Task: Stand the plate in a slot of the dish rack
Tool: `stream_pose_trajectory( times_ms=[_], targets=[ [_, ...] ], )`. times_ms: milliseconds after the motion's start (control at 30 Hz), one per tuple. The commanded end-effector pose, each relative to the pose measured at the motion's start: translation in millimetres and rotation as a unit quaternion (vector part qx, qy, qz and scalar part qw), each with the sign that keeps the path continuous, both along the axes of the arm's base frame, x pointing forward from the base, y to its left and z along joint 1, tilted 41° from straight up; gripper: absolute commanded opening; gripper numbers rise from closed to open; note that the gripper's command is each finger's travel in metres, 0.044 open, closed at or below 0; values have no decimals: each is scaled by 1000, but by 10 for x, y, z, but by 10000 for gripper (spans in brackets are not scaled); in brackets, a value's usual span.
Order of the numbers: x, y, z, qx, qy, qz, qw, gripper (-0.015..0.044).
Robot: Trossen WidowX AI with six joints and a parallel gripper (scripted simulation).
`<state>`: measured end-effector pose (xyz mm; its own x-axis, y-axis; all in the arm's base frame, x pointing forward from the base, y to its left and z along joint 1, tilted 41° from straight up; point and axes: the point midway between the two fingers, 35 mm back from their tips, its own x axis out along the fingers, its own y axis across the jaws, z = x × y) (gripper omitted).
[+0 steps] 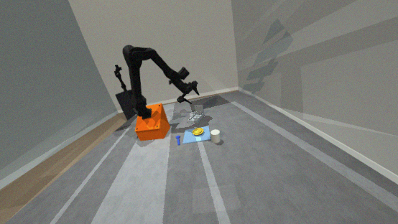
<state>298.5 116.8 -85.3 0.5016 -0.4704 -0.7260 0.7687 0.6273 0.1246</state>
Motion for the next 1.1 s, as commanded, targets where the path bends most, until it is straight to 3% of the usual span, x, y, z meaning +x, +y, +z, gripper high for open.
stream_pose_trajectory(
  times_ms=[0,500,1067],
  targets=[
    [88,-107,135,-38,48,24,998,400],
    [285,-642,792,-150,246,122,950,400],
    [139,-1358,1720,-188,466,249,828,400]
  ],
)
